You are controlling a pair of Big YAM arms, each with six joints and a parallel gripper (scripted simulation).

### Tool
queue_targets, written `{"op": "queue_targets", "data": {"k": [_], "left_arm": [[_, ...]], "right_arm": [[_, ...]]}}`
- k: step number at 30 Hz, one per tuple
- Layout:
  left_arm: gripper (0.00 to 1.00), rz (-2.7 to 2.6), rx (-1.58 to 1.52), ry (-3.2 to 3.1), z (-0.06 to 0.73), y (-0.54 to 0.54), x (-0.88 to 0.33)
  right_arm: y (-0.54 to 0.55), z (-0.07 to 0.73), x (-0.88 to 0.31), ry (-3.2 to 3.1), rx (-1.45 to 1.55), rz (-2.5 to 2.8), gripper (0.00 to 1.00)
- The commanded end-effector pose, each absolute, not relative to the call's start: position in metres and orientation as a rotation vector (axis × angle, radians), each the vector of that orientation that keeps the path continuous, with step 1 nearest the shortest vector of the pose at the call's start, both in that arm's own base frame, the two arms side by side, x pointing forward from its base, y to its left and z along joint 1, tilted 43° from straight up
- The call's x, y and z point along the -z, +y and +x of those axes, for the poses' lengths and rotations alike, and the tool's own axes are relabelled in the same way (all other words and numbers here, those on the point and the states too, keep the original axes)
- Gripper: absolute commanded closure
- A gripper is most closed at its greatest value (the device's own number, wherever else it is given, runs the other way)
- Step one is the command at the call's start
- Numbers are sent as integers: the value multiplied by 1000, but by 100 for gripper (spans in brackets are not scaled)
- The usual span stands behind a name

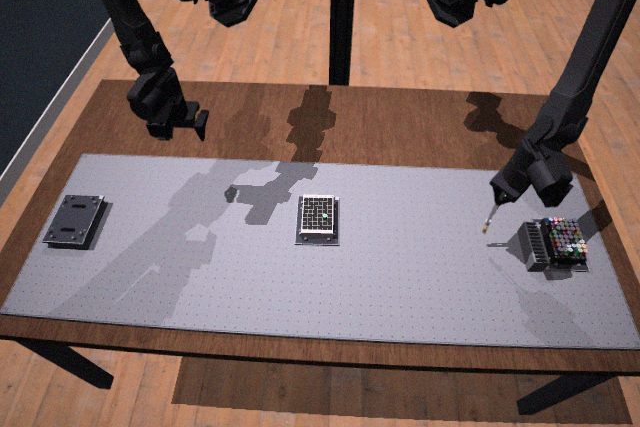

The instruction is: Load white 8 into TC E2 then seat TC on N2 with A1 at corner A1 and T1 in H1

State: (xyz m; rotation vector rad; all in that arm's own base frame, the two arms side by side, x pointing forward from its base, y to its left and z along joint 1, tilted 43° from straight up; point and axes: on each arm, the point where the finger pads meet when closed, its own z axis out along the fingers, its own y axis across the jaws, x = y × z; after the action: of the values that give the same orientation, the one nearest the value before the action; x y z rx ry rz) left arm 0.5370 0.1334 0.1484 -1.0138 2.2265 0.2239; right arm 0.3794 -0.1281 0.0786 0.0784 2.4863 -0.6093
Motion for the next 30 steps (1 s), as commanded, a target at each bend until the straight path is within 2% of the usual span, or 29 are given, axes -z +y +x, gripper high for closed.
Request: {"op": "queue_targets", "data": {"k": [1,30], "left_arm": [[91,-1025,-226,2252,538,123,-128],[91,-1026,-225,2249,540,86,-109]], "right_arm": [[-127,383,-84,2473,611,60,0],[-127,383,-84,2473,611,60,0]]}}
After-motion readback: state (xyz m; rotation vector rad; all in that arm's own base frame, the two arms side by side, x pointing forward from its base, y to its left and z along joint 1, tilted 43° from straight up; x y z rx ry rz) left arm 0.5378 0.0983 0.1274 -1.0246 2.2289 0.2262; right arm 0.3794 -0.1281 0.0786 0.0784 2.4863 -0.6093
